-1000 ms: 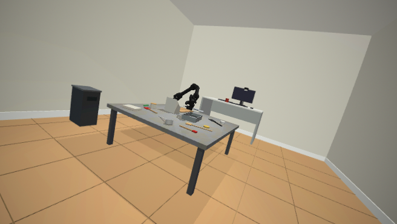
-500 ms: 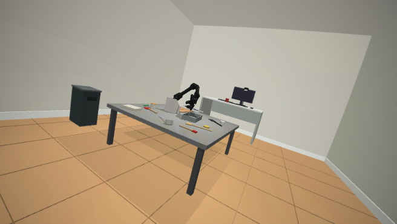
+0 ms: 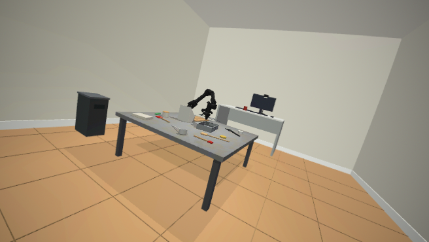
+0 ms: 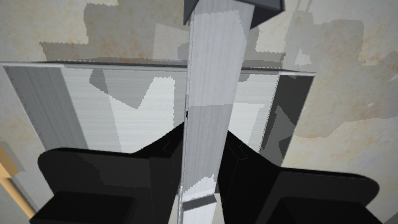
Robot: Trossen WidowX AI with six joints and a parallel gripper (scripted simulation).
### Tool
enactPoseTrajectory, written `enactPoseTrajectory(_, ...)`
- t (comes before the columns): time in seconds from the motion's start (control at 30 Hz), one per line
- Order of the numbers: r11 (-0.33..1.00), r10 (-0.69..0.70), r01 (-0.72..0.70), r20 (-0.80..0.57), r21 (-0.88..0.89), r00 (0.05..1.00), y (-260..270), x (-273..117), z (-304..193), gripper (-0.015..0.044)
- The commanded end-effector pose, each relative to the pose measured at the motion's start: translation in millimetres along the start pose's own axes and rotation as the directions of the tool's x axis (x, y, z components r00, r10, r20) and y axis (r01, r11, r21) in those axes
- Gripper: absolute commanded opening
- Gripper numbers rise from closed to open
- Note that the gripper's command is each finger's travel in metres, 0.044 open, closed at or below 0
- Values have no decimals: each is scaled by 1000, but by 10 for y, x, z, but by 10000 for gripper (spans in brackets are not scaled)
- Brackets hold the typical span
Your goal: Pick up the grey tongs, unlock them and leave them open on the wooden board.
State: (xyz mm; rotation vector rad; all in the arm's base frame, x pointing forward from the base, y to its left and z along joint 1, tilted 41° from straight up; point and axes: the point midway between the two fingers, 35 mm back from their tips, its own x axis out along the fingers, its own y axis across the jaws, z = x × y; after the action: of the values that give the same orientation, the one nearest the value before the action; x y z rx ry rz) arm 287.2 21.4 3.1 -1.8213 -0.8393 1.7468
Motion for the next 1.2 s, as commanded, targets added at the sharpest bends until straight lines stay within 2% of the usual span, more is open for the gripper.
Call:
enactPoseTrajectory(0.0,997,75,-74,-28,15,997,15,-21,-24,-150)
enactPoseTrajectory(0.37,997,71,-71,-29,-9,997,1,-25,-37,-150)
enactPoseTrajectory(0.63,955,79,-83,-27,-283,997,-123,-45,-61,-150)
enactPoseTrajectory(0.9,817,85,-84,-25,-571,996,-270,-67,-82,-150)
enactPoseTrajectory(1.17,595,90,-73,-24,-800,996,-420,-88,-96,-150)
